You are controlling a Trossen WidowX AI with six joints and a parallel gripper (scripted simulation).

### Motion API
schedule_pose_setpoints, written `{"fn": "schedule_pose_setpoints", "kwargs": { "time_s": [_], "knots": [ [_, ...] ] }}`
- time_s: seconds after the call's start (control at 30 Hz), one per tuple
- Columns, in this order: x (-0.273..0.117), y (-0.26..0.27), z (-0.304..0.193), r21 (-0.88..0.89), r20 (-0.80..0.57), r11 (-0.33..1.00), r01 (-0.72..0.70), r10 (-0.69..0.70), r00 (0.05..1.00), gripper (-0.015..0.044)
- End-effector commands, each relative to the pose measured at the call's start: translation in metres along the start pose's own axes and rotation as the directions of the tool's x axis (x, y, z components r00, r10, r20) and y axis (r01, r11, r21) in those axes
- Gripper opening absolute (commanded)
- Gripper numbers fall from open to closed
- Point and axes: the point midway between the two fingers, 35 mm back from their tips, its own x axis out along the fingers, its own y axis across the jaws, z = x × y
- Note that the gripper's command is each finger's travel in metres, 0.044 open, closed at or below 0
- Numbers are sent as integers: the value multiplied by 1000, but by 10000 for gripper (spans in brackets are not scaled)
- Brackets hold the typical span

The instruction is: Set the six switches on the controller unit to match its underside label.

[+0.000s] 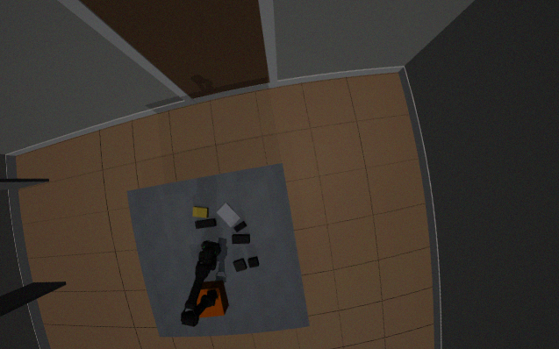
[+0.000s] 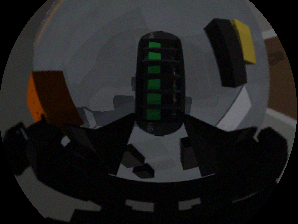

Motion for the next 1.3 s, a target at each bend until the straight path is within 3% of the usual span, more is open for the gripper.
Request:
{"fn": "schedule_pose_setpoints", "kwargs": {
  "time_s": [0.0, 1.27],
  "knots": [
    [-6, -2, 6, -6, 0, 1000, 10, -10, 1000, 336],
    [-26, 1, 27, -5, -73, 1000, 10, -10, 997, 336]
  ]
}}
